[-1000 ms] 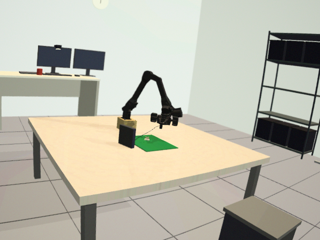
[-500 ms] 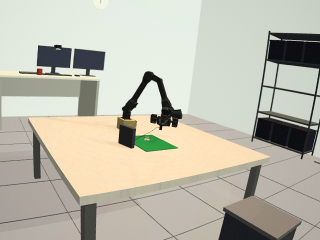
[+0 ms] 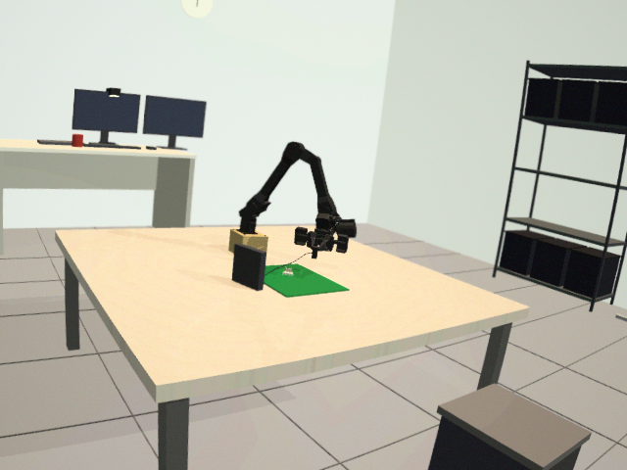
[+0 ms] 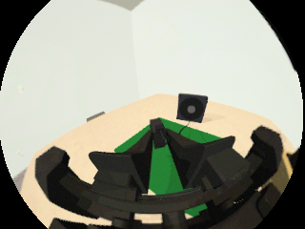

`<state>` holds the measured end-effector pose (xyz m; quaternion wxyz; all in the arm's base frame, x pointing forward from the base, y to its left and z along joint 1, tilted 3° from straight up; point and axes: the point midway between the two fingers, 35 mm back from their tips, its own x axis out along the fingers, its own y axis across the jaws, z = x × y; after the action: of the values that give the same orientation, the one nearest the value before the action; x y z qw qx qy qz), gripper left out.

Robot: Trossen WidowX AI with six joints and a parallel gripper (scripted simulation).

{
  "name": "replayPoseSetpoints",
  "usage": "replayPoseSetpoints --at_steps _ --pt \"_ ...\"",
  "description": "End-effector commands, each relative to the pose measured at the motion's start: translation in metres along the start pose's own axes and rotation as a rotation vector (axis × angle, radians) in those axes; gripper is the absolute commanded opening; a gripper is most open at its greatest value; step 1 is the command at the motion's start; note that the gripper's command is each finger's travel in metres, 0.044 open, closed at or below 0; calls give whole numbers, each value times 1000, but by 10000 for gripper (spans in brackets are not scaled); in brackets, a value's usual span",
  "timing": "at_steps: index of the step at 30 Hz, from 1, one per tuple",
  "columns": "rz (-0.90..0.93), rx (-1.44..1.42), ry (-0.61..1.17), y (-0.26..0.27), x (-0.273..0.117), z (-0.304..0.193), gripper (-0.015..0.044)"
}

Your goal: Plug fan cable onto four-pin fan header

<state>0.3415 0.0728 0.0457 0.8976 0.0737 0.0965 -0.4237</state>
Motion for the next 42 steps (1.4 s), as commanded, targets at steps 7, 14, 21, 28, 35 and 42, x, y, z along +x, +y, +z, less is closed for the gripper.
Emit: replayPoseSetpoints --at_steps 7,14,21,28,35,42 --pt "0 6 -5 0 -1 -8 0" --pt "0 6 -5 0 0 -15 0" --pt "0 6 -5 0 2 -21 0" --pt "0 6 -5 1 3 -28 0" --pt "0 6 -4 1 4 -34 0" --pt "0 6 -4 1 6 -41 0"
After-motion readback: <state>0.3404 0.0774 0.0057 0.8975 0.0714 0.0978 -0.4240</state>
